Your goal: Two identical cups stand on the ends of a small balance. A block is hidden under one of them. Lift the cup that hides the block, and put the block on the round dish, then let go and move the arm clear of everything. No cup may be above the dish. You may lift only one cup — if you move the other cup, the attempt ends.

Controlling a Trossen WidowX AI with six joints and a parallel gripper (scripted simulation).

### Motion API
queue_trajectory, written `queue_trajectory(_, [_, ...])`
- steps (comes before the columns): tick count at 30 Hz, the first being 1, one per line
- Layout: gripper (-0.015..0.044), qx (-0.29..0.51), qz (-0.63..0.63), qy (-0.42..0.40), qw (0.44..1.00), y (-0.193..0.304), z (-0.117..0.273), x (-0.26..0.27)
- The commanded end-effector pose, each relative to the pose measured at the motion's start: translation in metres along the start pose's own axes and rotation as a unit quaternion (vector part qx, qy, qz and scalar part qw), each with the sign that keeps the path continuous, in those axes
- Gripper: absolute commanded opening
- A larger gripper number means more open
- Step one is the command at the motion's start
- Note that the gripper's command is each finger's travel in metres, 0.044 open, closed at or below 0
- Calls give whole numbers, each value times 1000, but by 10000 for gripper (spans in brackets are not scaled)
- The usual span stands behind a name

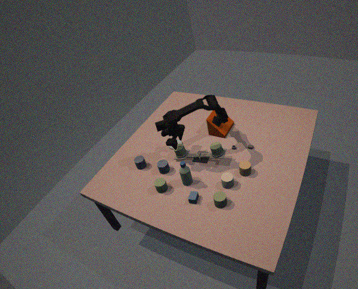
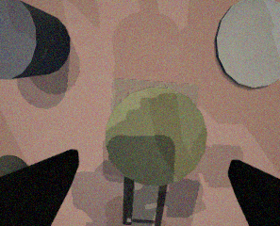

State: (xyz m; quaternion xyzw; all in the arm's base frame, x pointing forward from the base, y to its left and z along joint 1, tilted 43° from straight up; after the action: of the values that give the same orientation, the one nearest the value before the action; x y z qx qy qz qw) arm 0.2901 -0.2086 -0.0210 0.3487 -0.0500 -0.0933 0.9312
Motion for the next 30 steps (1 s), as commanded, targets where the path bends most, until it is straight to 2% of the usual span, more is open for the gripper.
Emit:
queue_trajectory(1, [440, 2, -3, 3, 1000, 1, -6, -1])
queue_trajectory(30, [440, 3, -3, 3, 1000, 1, -53, 0])
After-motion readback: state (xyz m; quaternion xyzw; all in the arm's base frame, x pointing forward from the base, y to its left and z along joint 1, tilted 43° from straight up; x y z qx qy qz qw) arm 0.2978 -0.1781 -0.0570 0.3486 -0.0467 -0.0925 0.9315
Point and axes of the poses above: the point midway between the two fingers, 35 mm back from their tips, its own z axis back along the fingers, its own x axis across the jaws, y = z × x, the point moved 2 cm from there along z, back along the fingers, and after that the axes turned 11 degrees about -z, right-handed, at the moved point
